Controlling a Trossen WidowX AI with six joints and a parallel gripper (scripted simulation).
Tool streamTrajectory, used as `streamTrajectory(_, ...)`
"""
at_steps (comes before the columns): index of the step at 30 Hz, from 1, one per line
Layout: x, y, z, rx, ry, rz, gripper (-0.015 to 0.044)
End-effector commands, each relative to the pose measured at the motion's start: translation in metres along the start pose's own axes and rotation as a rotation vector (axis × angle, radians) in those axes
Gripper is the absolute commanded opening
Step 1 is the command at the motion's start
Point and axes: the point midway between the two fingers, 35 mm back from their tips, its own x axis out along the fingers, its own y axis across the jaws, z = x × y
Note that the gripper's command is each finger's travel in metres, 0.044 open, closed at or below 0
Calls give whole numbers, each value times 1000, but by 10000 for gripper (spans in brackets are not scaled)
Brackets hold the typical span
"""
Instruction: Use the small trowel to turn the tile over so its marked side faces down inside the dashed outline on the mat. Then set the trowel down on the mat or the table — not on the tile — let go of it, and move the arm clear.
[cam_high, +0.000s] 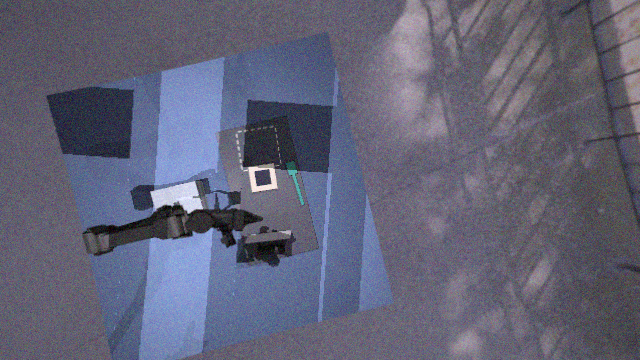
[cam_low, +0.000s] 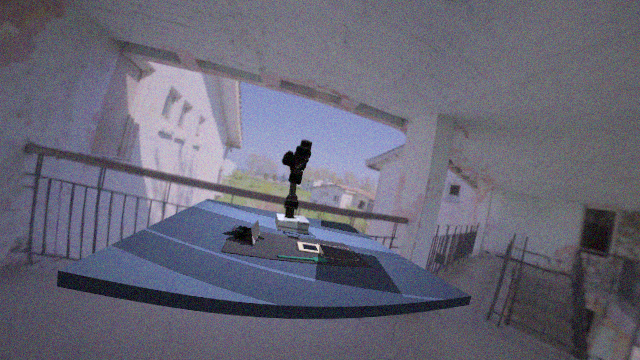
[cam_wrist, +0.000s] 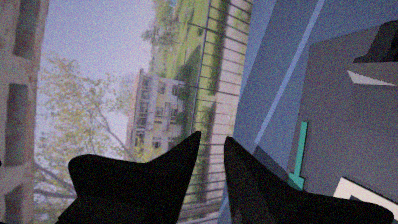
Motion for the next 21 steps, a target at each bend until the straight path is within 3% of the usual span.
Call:
streamTrajectory(1, 20, -29, 17, -60, -19, -138, 100)
streamTrajectory(11, 45, -100, 60, -144, -31, -464, 100)
streamTrajectory(21, 46, -172, 102, -160, 18, -791, 100)
